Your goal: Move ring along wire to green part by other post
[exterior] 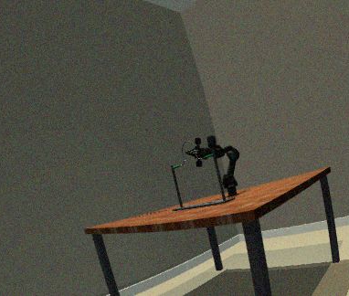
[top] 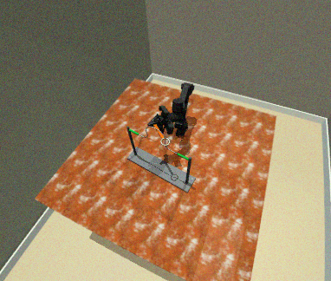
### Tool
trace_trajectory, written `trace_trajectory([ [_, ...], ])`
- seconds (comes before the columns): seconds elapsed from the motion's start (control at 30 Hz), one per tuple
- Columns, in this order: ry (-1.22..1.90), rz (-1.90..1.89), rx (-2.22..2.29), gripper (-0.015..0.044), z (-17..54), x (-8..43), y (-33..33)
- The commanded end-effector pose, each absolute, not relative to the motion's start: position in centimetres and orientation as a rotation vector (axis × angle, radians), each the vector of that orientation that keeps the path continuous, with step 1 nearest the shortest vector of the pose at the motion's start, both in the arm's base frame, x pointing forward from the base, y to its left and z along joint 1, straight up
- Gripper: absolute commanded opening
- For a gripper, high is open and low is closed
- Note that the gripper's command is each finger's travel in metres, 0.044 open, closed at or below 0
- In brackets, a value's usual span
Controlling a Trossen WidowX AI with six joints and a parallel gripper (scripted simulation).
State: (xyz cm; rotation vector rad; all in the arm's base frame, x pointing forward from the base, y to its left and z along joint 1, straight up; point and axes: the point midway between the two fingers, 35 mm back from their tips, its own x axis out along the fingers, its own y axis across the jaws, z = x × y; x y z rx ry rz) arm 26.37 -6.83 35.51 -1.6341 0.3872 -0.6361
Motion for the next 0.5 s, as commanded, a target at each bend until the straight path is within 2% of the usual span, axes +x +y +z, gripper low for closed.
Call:
trace_trajectory([
  [0.0, 0.386, -0.635, -1.638, -0.0150, 35.1, 26.4, -6.9],
  [0.47, 0.409, -0.605, -1.473, -0.0150, 31.8, 26.4, -7.1],
])
